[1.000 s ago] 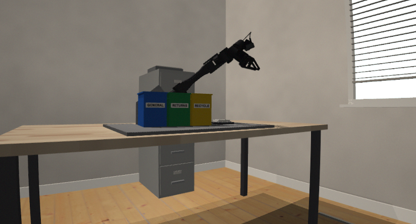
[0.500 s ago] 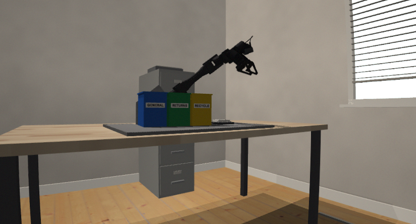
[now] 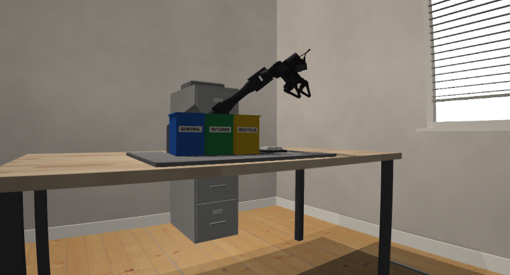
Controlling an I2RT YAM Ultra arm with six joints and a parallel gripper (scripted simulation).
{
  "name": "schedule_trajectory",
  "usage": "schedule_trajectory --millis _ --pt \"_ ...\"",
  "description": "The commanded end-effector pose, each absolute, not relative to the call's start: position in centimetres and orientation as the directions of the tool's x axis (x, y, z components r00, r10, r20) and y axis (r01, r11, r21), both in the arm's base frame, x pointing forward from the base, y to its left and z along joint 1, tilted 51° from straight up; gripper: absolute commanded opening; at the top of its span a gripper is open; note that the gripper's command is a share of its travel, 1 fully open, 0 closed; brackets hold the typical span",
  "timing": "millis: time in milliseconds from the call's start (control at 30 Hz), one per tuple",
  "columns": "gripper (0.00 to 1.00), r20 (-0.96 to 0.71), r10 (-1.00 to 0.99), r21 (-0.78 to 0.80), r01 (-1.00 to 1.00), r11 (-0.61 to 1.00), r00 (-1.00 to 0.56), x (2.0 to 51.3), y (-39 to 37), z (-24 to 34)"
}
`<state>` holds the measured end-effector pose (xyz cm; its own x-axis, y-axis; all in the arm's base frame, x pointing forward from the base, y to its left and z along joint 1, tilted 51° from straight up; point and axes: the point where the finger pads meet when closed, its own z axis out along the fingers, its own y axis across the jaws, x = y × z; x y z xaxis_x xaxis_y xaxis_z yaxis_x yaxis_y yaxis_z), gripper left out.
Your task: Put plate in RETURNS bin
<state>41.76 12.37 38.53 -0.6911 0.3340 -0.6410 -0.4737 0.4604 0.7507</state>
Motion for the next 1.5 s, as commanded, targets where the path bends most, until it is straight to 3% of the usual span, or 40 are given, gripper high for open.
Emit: schedule_trajectory --millis 0,1467 --pt "1.00 -0.629 0.343 0.750 -0.429 0.503 -0.698 41.2 11.4 37.6" --pt "1.00 -0.342 0.111 0.763 -0.206 0.613 -0.933 28.1 13.2 29.4"
